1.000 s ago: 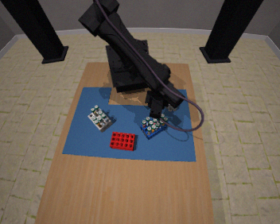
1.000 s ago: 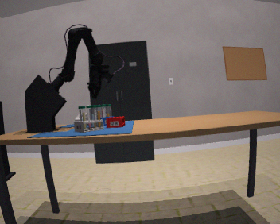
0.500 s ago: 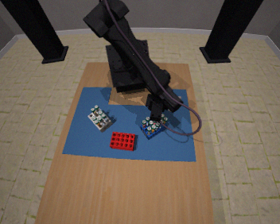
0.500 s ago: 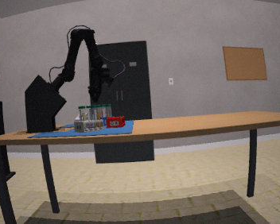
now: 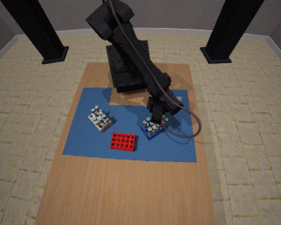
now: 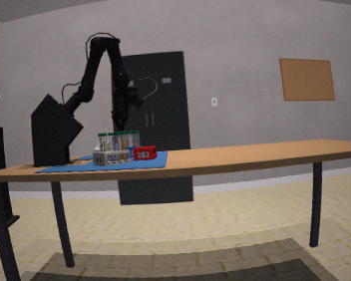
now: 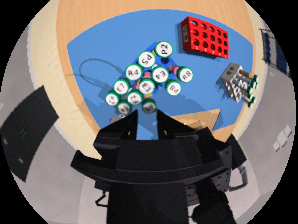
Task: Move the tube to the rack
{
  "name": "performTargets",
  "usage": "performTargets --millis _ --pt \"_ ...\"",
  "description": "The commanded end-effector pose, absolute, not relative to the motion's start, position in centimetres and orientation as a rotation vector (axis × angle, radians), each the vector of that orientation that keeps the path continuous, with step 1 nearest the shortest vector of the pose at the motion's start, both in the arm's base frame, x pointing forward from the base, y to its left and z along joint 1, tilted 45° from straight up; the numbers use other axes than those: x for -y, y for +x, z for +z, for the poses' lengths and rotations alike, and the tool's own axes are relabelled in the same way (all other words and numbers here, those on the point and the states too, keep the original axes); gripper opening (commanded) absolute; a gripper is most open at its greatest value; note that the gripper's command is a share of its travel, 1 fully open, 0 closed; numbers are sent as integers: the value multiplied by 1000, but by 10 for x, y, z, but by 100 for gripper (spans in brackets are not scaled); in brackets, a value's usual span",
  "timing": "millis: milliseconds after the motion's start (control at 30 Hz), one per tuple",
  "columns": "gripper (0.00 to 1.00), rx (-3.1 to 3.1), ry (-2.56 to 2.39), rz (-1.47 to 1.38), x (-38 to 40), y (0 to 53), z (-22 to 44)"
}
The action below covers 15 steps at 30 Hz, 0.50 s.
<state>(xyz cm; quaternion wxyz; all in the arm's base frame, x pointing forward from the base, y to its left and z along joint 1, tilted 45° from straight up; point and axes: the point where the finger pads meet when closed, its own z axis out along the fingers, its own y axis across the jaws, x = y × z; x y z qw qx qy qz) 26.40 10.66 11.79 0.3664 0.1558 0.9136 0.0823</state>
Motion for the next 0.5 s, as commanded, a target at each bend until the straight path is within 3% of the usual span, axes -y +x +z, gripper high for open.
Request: performTargets --millis 0,467 --pt "30 -2337 402 218 -105 266 115" --pt "30 -2330 399 228 -106 269 114"
